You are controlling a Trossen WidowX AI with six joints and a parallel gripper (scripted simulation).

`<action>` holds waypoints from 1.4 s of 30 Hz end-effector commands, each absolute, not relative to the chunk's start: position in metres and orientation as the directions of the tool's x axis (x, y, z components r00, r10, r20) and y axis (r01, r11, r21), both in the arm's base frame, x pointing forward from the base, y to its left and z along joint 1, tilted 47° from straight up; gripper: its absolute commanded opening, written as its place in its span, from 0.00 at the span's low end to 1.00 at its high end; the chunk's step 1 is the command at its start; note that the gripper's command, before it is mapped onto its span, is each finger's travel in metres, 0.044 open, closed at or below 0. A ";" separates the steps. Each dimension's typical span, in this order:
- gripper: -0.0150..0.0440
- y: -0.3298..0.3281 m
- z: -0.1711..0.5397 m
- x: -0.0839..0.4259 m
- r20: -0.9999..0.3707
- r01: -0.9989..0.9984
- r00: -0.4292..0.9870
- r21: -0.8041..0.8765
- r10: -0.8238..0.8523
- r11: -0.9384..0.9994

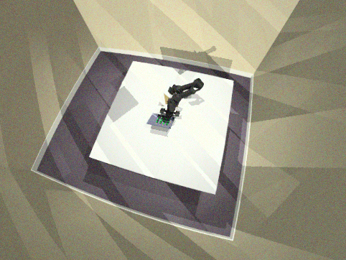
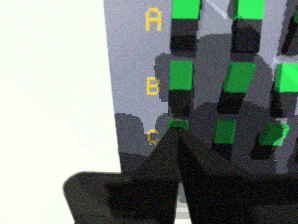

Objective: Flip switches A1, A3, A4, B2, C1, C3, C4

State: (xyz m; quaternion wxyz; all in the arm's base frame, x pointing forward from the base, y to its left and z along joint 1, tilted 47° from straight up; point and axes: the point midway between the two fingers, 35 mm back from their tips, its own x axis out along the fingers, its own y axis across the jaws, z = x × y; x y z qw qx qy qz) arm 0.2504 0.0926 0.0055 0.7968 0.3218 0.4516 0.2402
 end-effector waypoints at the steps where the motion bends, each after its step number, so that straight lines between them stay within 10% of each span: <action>1: 0.25 0.093 0.004 0.250 -0.569 -0.085 0.475 0.730 0.672 0.678; 42: 0.25 0.009 -0.004 0.225 -0.567 -0.084 0.495 0.723 0.658 0.686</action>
